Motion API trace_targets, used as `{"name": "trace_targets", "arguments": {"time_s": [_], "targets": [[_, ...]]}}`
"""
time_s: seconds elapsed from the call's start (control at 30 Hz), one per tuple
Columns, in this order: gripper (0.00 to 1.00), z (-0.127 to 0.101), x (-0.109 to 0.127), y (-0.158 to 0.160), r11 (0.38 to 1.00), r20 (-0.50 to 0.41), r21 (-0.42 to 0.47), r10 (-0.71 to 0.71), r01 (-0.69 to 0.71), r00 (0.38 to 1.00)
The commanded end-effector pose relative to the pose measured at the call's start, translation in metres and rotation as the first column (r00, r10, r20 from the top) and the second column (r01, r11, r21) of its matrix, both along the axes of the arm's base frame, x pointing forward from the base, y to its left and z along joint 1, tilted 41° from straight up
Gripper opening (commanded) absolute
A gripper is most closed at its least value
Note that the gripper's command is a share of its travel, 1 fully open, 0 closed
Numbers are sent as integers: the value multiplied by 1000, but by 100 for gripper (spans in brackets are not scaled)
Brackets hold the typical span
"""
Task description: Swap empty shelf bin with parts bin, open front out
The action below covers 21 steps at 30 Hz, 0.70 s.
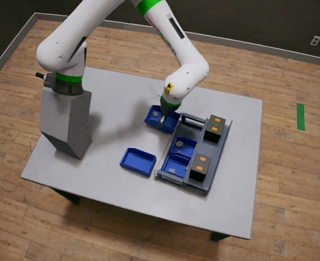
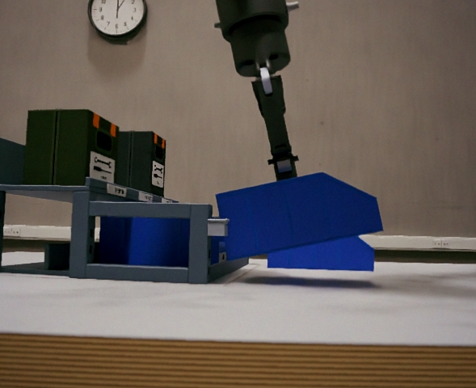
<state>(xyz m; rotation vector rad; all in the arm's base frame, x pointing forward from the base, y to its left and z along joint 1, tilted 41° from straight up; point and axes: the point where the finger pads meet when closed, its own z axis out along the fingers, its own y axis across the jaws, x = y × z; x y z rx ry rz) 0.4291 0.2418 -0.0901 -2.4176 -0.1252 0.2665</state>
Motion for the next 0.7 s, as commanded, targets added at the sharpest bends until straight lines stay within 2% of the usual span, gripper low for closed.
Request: {"name": "trace_targets", "arguments": {"time_s": [0.0,0.67], "targets": [[10,0,1,-1,1000,1,0,-1,1,1000],[10,0,8,0,1000,1,0,-1,1,1000]]}}
